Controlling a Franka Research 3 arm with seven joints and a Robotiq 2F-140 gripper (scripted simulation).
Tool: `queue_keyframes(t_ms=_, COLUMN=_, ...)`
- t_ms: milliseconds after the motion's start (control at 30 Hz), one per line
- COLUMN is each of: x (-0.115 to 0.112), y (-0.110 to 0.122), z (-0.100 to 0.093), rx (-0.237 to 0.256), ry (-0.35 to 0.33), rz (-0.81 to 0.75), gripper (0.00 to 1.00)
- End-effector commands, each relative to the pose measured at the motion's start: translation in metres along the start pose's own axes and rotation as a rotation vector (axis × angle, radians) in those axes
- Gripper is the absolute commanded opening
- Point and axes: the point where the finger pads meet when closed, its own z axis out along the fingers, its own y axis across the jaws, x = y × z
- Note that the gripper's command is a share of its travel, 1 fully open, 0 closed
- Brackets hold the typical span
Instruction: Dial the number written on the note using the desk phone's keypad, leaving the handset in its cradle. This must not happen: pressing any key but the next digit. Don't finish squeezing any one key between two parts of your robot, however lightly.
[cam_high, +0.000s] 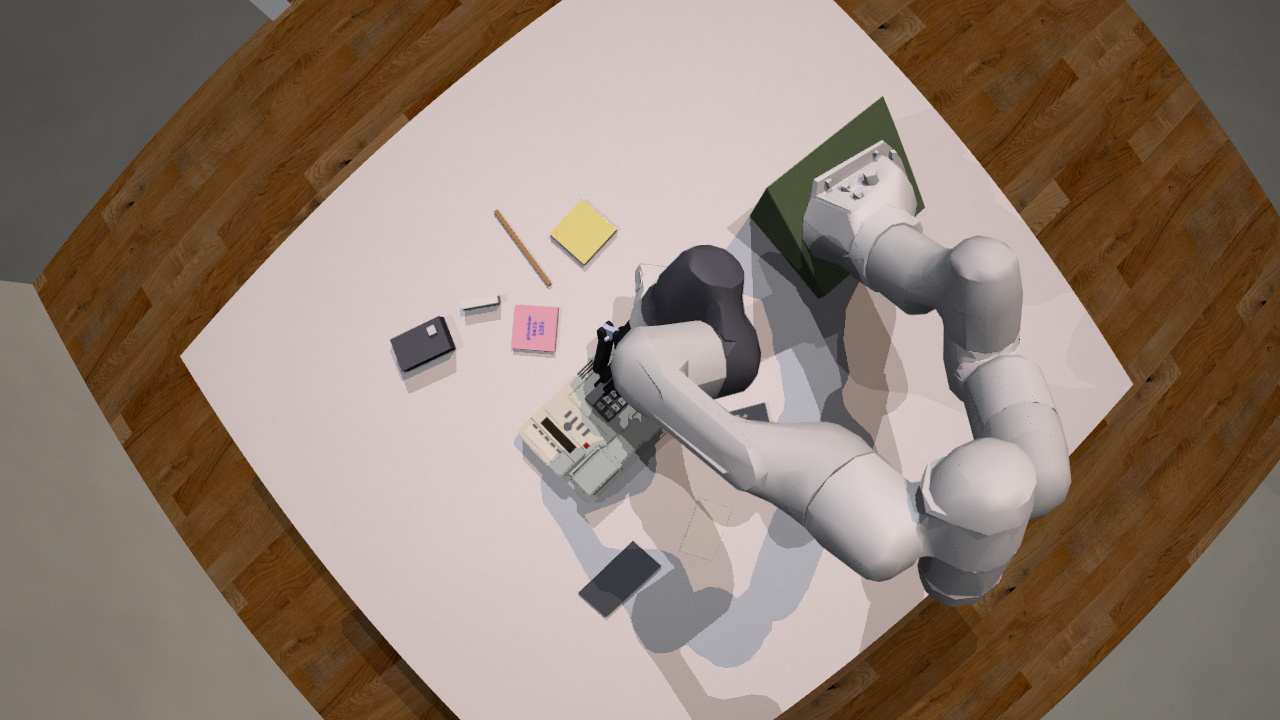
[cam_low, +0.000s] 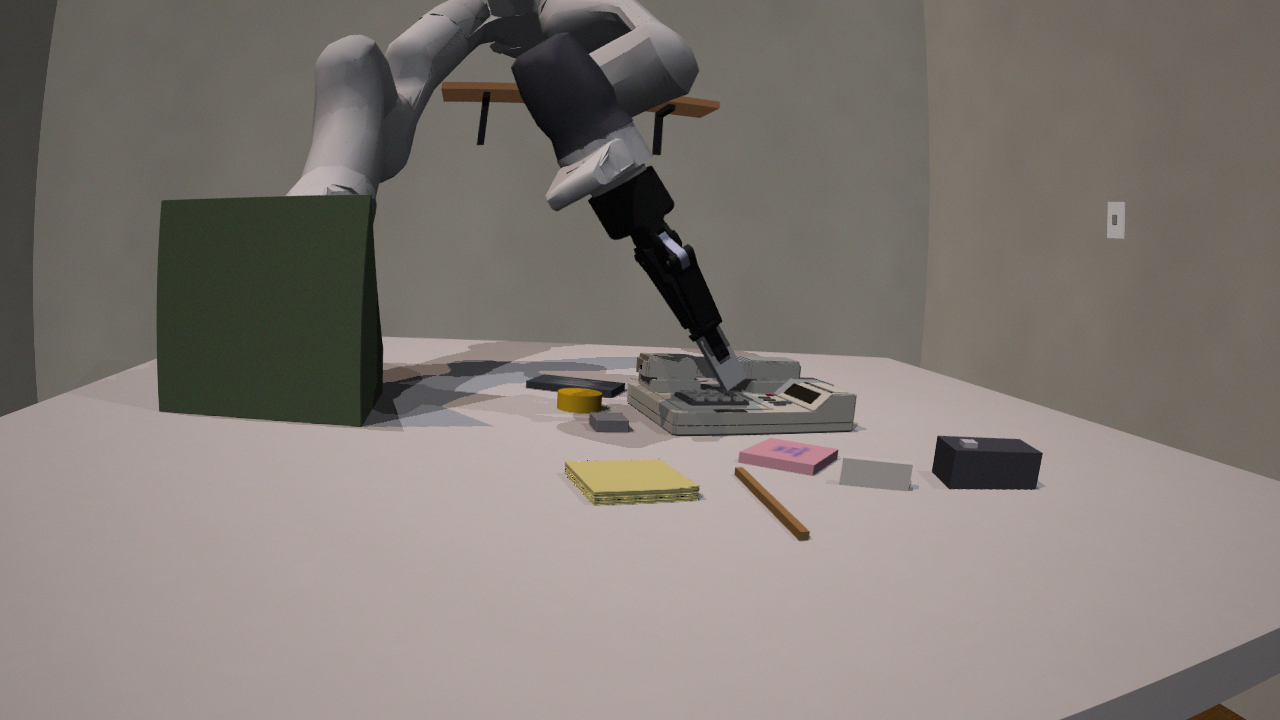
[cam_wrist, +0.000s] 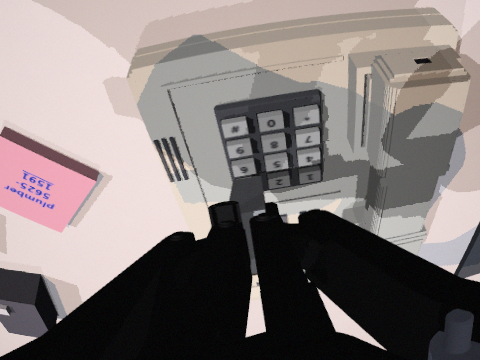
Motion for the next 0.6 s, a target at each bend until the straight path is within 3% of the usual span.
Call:
queue_keyframes(t_ms=0, x=-0.001, y=-0.0012, z=-0.0006, rx=-0.002, ry=-0.002, rz=-0.001, gripper=0.0)
queue_keyframes(t_ms=567, x=0.0037, y=-0.0012, z=0.0061, rx=-0.002, ry=-0.002, rz=-0.001, gripper=0.0)
